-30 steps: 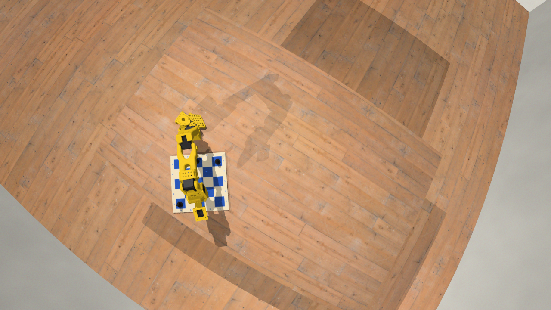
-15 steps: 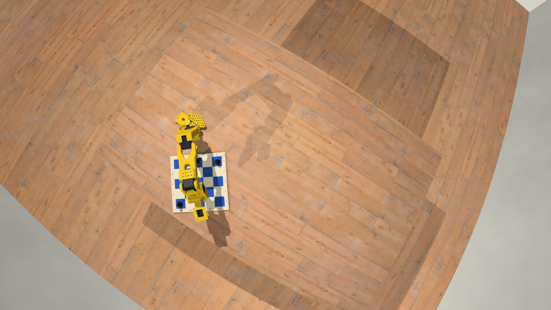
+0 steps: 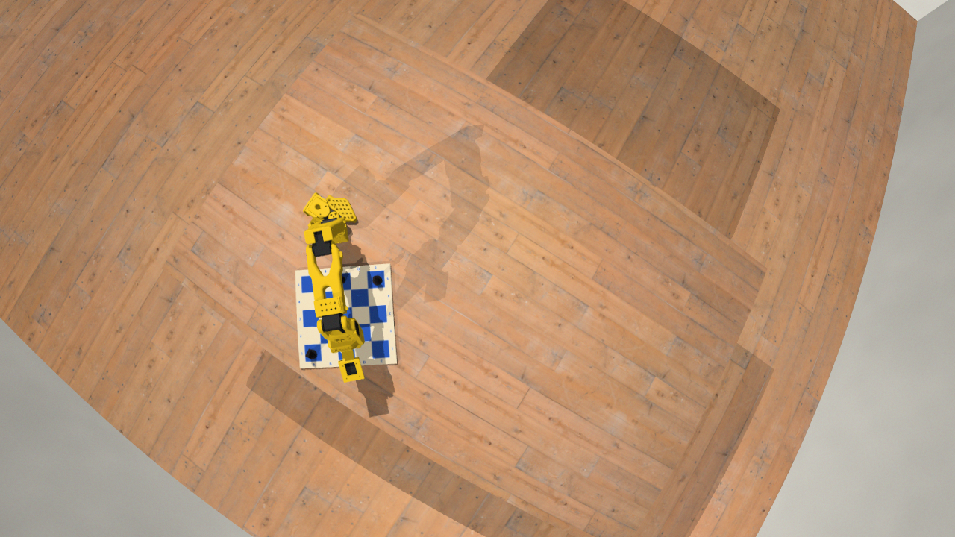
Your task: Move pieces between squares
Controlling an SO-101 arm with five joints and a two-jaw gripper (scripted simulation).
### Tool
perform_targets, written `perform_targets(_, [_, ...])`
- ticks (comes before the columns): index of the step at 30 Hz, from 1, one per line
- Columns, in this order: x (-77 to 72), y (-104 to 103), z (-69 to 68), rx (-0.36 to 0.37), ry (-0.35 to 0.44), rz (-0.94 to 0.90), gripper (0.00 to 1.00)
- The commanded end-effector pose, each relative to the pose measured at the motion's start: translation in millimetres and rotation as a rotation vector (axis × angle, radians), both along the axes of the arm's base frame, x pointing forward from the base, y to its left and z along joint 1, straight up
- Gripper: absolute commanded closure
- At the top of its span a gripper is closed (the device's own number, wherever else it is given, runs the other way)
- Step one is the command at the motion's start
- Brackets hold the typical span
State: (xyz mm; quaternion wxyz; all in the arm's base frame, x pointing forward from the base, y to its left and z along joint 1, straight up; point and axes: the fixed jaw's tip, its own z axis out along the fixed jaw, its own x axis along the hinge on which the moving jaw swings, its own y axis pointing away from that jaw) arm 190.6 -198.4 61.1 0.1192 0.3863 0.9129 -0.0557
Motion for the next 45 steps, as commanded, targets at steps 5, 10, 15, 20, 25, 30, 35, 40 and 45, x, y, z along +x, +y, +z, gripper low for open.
perform_targets(5, [-0.5, -3, -16.3, -0.02, -0.021, -0.013, 1.0])
perform_targets(10, [-0.3, -3, -25.8, -0.02, -0.021, -0.013, 1.0])
perform_targets(15, [-0.3, -3, -28.3, -0.02, -0.021, -0.013, 1.0])
perform_targets(20, [-0.4, -3, -28.6, -0.02, -0.021, -0.013, 1.0])
perform_targets(25, [-2.4, 0, -33.5, -0.02, -0.021, -0.012, 1.0])
perform_targets(30, [-2.8, 0, -34.5, -0.02, -0.021, -0.012, 1.0])
perform_targets(35, [-2.8, 0, -34.5, -0.02, -0.021, -0.012, 1.0])
perform_targets(40, [-2.8, 0, -34.5, -0.02, -0.021, -0.012, 1.0])
perform_targets(45, [-2.8, 0, -34.5, -0.02, -0.021, -0.012, 1.0])
